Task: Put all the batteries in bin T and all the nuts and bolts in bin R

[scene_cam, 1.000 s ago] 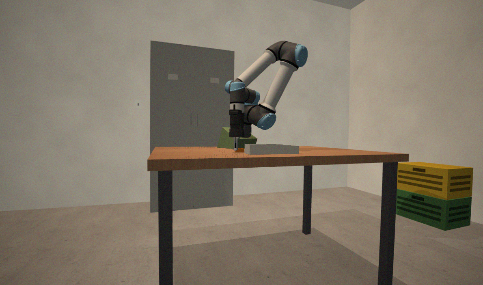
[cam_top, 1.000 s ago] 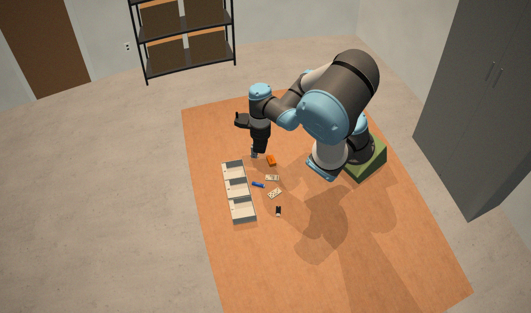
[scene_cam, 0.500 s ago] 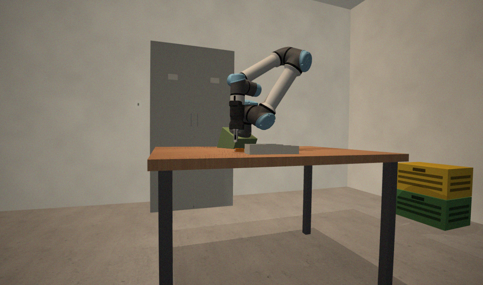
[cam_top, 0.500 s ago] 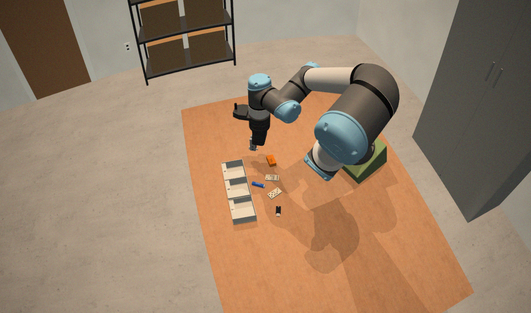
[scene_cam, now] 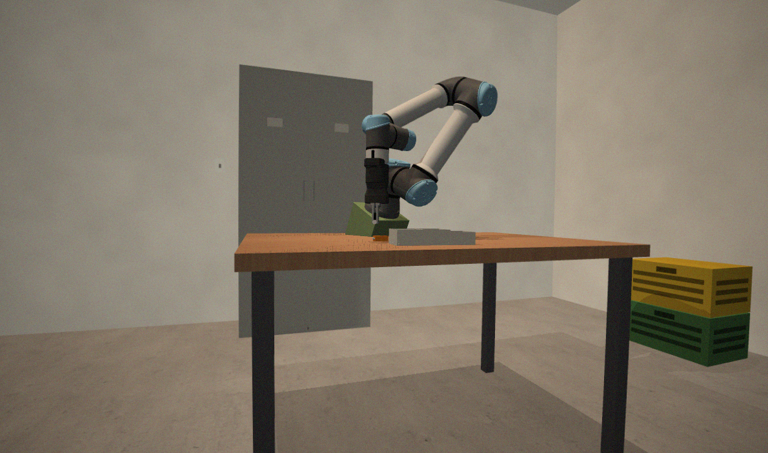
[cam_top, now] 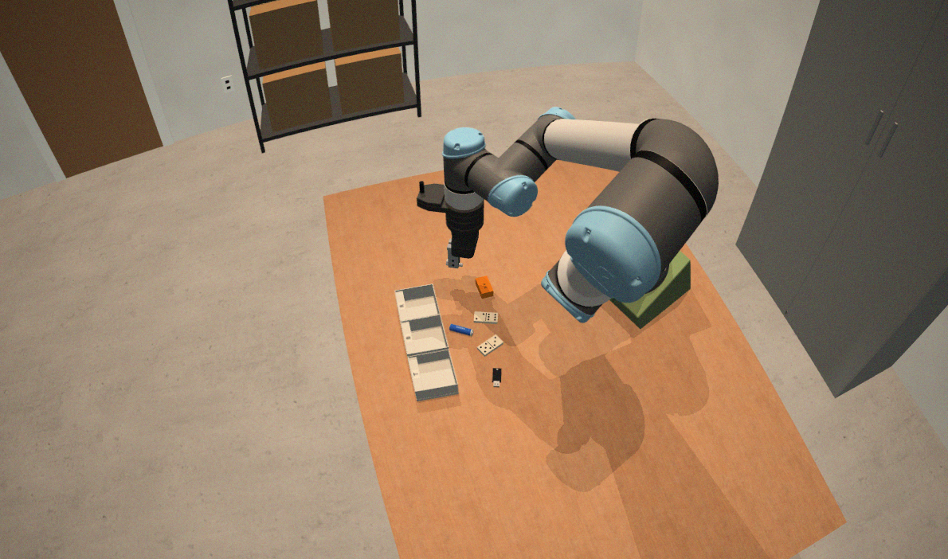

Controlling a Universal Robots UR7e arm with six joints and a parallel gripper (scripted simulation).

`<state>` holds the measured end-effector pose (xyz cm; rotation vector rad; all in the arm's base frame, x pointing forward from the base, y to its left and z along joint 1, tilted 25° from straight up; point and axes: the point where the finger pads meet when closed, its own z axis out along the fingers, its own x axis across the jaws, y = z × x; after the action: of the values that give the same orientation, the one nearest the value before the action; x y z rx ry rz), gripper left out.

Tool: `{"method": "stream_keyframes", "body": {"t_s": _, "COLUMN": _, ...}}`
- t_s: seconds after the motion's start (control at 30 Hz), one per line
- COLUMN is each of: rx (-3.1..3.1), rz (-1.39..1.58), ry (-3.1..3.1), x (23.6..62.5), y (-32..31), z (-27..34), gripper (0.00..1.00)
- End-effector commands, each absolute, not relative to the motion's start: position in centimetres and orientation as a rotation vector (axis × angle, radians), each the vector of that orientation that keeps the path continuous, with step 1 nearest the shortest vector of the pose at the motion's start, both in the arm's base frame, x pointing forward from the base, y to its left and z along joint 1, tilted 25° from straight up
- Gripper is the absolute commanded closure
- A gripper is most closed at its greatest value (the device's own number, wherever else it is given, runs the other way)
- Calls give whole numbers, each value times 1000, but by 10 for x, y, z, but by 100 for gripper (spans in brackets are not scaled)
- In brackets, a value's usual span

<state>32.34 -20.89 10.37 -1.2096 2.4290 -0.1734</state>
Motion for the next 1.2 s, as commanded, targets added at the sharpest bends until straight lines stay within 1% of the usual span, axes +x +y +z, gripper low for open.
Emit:
{"method": "stream_keyframes", "body": {"t_s": 0.0, "rx": -1209, "rz": -175, "ry": 2428, "x": 323, "y": -210, "z": 105, "gripper": 100}}
{"method": "stream_keyframes", "body": {"t_s": 0.13, "rx": -1209, "rz": -182, "ry": 2429, "x": 319, "y": -212, "z": 115, "gripper": 100}}
{"method": "stream_keyframes", "body": {"t_s": 0.37, "rx": -1209, "rz": -182, "ry": 2429, "x": 319, "y": -212, "z": 115, "gripper": 100}}
{"method": "stream_keyframes", "body": {"t_s": 0.53, "rx": -1211, "rz": -177, "ry": 2428, "x": 344, "y": -198, "z": 126, "gripper": 100}}
{"method": "stream_keyframes", "body": {"t_s": 0.67, "rx": -1211, "rz": -177, "ry": 2428, "x": 347, "y": -196, "z": 128, "gripper": 100}}
{"method": "stream_keyframes", "body": {"t_s": 0.73, "rx": -1335, "rz": -207, "ry": 2368, "x": 356, "y": -191, "z": 133, "gripper": 100}}
{"method": "stream_keyframes", "body": {"t_s": 0.8, "rx": -1335, "rz": -207, "ry": 2368, "x": 356, "y": -191, "z": 133, "gripper": 100}}
{"method": "stream_keyframes", "body": {"t_s": 1.17, "rx": -1666, "rz": -284, "ry": 2164, "x": 410, "y": -162, "z": 160, "gripper": 100}}
